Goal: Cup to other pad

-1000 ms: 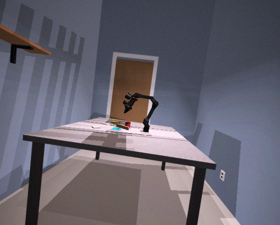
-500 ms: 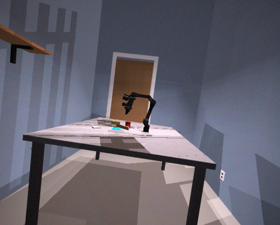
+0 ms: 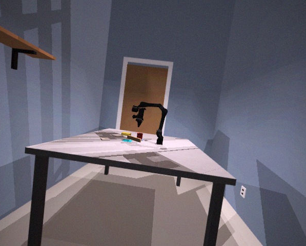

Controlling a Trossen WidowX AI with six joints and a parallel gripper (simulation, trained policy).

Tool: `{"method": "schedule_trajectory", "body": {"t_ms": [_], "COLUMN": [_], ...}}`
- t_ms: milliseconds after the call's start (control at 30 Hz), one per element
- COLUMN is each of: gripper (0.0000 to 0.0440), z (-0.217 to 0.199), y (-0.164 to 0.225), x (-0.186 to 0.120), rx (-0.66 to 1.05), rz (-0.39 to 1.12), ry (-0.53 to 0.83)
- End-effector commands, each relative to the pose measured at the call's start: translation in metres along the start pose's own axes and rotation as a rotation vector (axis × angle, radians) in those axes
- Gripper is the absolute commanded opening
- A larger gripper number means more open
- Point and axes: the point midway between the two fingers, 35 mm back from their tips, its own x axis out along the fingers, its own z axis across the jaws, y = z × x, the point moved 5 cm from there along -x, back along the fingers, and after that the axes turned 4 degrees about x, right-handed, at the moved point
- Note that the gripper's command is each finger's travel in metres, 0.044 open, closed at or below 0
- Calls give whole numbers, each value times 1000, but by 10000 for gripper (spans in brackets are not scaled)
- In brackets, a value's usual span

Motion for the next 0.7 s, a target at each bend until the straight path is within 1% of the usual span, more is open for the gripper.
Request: {"method": "schedule_trajectory", "body": {"t_ms": [0, 433, 667], "gripper": [124, 159, 162], "z": [-5, -21, -30], "y": [-2, -1, 1], "x": [9, 34, 47], "rx": [-10, -20, -34], "rz": [46, 113, 146], "ry": [15, 34, 36]}}
